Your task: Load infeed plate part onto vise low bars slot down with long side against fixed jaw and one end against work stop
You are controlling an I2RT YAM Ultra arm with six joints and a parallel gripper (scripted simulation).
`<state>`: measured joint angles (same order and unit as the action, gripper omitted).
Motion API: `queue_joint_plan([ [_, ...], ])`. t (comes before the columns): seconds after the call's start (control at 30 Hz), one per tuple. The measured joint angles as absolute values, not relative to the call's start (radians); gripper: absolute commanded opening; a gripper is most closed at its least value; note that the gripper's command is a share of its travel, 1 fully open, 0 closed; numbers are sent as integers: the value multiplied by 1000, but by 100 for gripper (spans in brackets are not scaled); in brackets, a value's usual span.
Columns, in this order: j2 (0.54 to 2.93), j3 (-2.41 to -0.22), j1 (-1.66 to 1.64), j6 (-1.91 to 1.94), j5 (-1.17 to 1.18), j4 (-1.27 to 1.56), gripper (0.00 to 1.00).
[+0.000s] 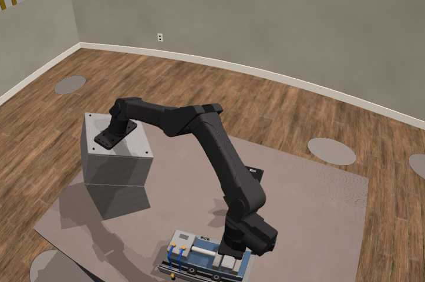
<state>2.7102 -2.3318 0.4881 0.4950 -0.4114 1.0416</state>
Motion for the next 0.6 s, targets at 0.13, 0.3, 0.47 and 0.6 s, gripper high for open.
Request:
queue_joint_plan([
  [0.13,2737,-2367,505,511,-416,1057,0],
  [0.3,2795,-2442,554,537,-419,1077,0],
  [0.47,2821,-2477,564,548,-418,1104,0],
  [0.6,2822,-2489,552,552,-420,1117,0],
])
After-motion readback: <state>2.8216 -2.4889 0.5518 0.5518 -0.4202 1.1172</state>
